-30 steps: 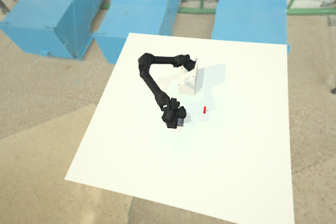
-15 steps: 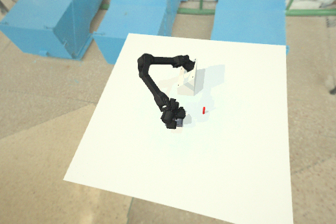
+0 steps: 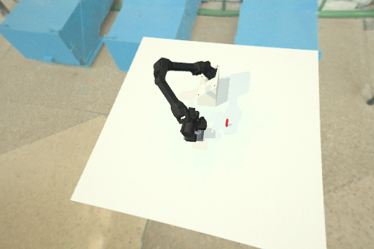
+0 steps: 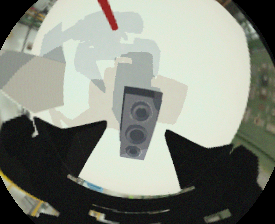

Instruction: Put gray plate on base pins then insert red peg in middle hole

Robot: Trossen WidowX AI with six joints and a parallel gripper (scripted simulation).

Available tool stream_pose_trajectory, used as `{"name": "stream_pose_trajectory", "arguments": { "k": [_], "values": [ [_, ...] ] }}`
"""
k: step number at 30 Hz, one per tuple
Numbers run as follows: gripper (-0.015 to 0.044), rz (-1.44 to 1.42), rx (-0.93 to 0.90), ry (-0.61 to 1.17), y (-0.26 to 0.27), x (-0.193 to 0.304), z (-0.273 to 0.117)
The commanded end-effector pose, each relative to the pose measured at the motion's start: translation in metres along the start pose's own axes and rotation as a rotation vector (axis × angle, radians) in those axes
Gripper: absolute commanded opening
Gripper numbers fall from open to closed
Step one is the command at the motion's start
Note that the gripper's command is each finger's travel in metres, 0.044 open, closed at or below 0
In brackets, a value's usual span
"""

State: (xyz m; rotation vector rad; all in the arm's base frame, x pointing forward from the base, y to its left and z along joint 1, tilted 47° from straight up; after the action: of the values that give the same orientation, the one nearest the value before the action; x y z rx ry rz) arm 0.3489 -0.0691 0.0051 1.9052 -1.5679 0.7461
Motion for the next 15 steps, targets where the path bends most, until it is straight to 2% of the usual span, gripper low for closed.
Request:
{"name": "stream_pose_trajectory", "arguments": {
  "k": [1,4,15],
  "values": [
    [0.044,0.006,0.025,-0.001,-0.005,0.0,-0.07],
    [0.044,0.006,0.024,0.004,-0.001,0.001,-0.095],
    [0.044,0.059,0.025,0.001,-0.003,-0.007,-0.096]
  ]
}}
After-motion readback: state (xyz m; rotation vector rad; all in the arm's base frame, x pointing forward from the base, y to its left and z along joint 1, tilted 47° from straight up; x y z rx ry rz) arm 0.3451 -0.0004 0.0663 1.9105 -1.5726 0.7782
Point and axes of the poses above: the point midway between the two fingers, 35 mm back from their tips, its own z axis out along the fingers, its own y axis across the jaws, x = y × z, the point moved 2 cm from there along -z, back along the fingers, and after that the axes turned 3 degrees about -z, right-handed, at the moved point
